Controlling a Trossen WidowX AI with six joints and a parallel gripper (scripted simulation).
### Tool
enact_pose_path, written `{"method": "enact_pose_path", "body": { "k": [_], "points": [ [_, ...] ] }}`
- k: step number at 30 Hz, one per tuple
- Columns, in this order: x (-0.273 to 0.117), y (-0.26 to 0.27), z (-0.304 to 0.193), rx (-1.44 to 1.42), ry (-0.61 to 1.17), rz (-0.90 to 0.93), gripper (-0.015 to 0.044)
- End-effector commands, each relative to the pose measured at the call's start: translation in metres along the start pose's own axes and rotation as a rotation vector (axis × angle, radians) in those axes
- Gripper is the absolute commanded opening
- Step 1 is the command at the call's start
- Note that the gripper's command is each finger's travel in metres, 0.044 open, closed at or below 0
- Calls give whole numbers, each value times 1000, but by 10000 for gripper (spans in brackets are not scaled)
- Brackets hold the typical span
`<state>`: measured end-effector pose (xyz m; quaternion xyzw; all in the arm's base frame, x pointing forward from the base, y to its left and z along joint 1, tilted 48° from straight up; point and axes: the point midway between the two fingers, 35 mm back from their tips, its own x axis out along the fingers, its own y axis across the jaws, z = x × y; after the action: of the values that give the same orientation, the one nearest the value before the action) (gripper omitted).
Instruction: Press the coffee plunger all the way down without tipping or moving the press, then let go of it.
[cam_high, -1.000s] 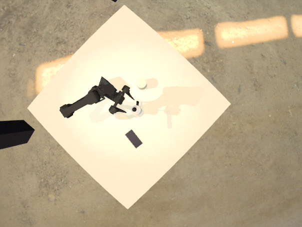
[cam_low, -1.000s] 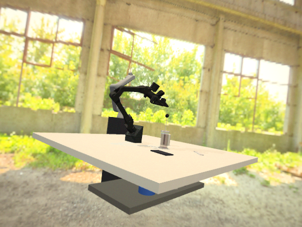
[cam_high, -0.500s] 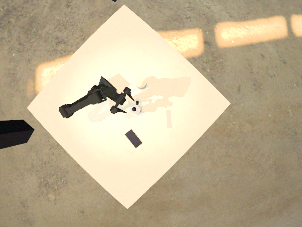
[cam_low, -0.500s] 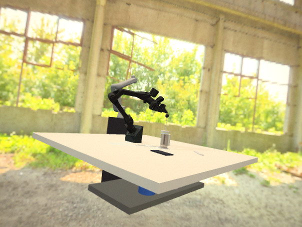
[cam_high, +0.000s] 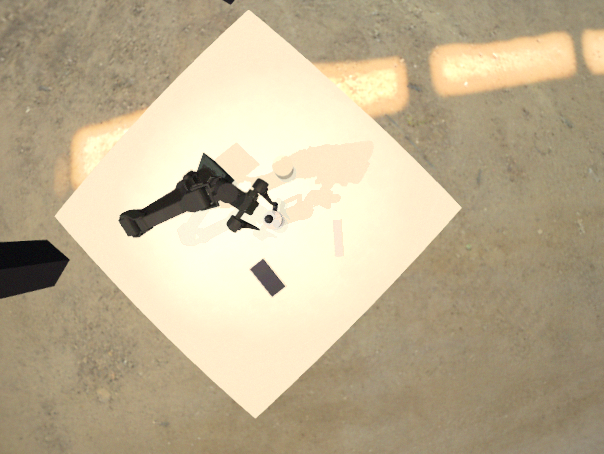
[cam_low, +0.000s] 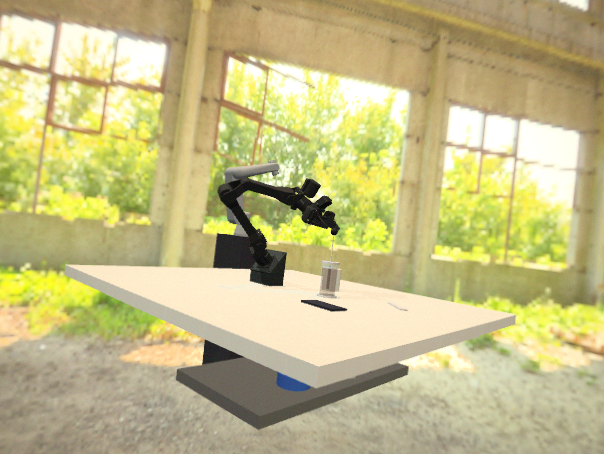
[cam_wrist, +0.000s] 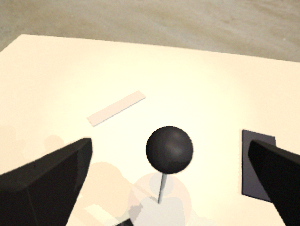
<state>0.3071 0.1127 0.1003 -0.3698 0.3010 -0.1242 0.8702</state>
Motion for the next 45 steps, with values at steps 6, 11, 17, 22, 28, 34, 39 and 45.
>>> {"method": "enact_pose_path", "body": {
  "k": [6,11,17,22,28,34,39,45],
  "points": [
    [14,0,-3,-8,-1,0,440],
    [14,0,-3,-8,-1,0,309],
    [14,0,-3,-8,-1,0,151],
    [14,0,-3,-8,-1,0,118],
    [14,0,-3,-8,-1,0,118],
    [16,1,-5,-8,0,1,118],
    [22,2,-11,-8,2,2,118],
    [28,3,-19,-7,3,3,118]
  ]
}}
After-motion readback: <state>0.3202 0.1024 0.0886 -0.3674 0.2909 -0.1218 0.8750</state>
